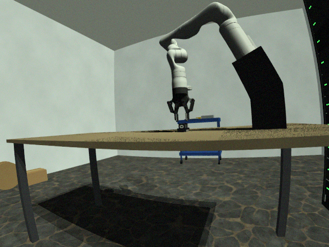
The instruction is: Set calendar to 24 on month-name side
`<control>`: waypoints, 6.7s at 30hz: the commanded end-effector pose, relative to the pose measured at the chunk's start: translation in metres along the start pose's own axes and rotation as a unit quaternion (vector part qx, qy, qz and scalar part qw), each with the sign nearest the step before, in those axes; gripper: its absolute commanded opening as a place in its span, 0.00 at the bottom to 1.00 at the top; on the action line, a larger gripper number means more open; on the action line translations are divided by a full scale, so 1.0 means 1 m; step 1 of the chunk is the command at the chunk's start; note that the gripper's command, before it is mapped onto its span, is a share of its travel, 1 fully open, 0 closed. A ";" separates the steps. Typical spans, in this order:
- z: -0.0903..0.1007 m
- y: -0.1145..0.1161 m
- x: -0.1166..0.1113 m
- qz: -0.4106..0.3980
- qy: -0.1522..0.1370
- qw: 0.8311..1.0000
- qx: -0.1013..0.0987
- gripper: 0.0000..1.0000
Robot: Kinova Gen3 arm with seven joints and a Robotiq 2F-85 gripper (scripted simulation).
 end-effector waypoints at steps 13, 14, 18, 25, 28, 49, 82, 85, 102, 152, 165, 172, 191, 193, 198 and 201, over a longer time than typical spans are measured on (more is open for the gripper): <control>0.000 0.000 -0.001 0.003 0.002 1.000 0.000 0.46; 0.000 0.000 -0.001 0.003 0.002 1.000 0.000 0.46; 0.000 0.000 -0.001 0.003 0.002 1.000 0.000 0.46; 0.000 0.000 -0.001 0.003 0.002 1.000 0.000 0.46; 0.000 0.000 -0.001 0.003 0.002 1.000 0.000 0.46; 0.000 0.001 0.000 0.004 0.002 1.000 0.000 0.46; 0.000 0.001 0.000 0.004 0.002 1.000 0.001 0.46; 0.000 0.001 0.000 0.004 0.002 1.000 0.001 0.46; -0.009 -0.003 -0.001 0.005 0.003 1.000 -0.004 0.46; -0.029 0.000 -0.001 0.003 0.003 1.000 0.000 0.46; -0.029 0.000 -0.001 0.003 0.003 1.000 0.000 0.26; -0.029 0.000 -0.001 0.003 0.003 1.000 0.000 0.26; -0.029 0.000 -0.001 0.003 0.003 1.000 0.000 0.26; -0.029 0.000 -0.001 0.003 0.003 1.000 0.000 0.26; -0.018 0.000 -0.001 0.005 0.003 1.000 -0.001 0.26; -0.003 0.000 -0.001 0.005 0.003 1.000 -0.001 0.26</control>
Point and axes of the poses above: the point where the finger pads meet when closed, its own z axis back along the fingers, its own y axis across the jaws, x = y × z, the point moved 4 cm from there along z, back along the fingers, and after that the axes turned 14 degrees about z, right-handed, at the moved point
